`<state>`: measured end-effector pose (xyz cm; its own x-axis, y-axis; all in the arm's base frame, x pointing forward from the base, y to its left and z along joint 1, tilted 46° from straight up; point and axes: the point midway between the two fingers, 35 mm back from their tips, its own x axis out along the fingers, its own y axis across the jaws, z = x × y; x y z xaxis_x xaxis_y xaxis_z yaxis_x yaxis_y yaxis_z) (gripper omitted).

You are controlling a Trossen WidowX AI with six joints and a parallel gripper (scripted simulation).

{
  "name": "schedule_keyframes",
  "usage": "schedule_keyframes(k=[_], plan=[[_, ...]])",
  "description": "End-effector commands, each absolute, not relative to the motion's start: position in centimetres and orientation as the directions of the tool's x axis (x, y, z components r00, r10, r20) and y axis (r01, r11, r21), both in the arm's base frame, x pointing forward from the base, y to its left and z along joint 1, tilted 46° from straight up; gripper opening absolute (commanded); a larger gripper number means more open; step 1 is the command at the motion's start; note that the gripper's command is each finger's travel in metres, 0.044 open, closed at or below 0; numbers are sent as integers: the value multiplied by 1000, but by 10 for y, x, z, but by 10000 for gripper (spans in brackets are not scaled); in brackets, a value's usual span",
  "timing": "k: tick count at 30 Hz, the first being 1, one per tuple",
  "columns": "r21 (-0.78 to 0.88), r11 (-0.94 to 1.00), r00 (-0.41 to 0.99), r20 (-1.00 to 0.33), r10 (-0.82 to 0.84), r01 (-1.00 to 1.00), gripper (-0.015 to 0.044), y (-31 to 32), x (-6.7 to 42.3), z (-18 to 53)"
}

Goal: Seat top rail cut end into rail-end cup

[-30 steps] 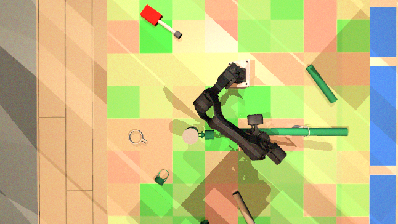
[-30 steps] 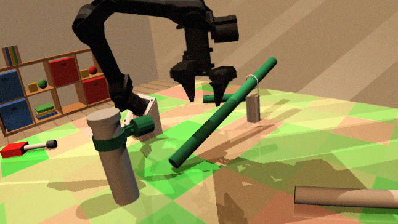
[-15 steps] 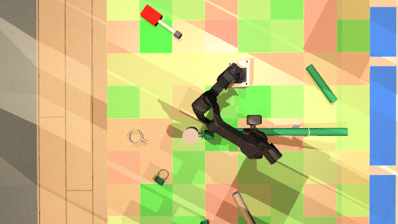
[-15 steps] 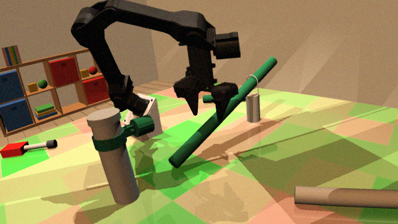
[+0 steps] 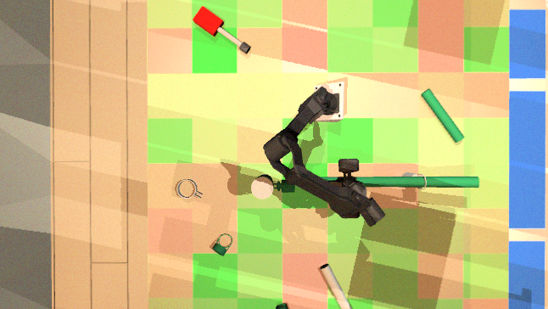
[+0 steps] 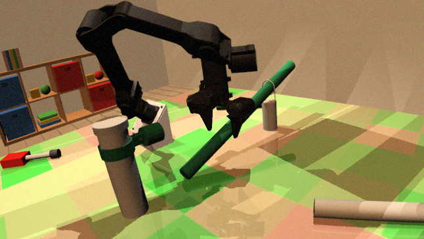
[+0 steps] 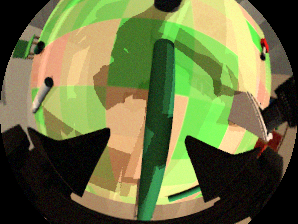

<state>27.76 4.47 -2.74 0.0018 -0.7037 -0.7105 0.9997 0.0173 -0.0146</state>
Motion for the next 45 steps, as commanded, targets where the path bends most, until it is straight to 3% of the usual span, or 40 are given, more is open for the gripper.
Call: schedule_keyframes(k=[1, 26, 33, 45], plan=[[-20, 20, 0, -707, -708, 1000, 440, 39, 277, -32], [-19, 20, 1, -704, -710, 1000, 440, 12, 275, -58], [-19, 20, 1, -704, -710, 1000, 256, 12, 275, -58], [-19, 20, 1, -704, -710, 1000, 176, 12, 275, -58]])
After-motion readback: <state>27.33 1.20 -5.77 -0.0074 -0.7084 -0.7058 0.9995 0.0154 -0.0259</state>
